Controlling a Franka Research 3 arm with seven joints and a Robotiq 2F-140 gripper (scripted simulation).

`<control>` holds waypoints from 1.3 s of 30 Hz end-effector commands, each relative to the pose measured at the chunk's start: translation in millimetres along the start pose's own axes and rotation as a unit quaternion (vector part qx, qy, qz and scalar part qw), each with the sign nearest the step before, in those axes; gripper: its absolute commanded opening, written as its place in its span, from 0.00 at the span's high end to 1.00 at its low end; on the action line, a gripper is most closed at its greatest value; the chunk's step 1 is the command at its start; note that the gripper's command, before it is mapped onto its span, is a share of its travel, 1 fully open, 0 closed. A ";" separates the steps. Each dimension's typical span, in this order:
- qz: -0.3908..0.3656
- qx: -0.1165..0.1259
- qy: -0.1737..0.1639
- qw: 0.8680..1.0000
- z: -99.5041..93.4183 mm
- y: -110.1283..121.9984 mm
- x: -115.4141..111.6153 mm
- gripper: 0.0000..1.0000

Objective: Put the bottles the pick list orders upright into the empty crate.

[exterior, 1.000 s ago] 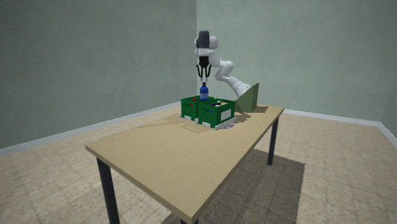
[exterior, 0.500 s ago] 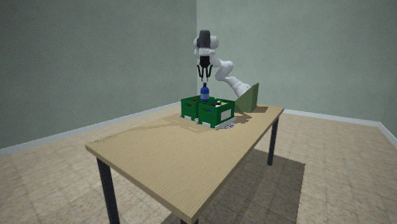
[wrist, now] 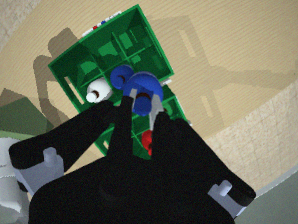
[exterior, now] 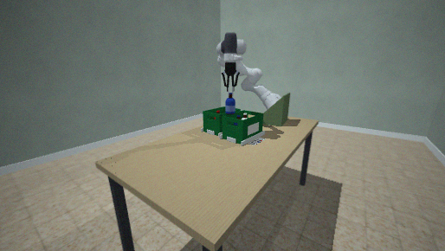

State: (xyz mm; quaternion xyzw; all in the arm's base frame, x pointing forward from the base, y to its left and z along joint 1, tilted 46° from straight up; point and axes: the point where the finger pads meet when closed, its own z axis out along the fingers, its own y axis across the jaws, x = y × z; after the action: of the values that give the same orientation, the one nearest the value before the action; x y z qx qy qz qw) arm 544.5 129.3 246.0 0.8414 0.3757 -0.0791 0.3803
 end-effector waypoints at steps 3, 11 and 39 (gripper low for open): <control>0.007 -0.005 0.004 1.000 -6.1 -0.1 12.3 1.00; 0.007 -0.005 0.004 1.000 -6.2 -1.5 24.2 1.00; 0.007 -0.005 0.004 1.000 -6.4 -2.9 48.8 1.00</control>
State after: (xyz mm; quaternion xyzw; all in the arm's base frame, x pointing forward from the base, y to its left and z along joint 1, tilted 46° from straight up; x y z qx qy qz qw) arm 574.6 156.9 224.6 0.8424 0.3715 -0.0785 0.3824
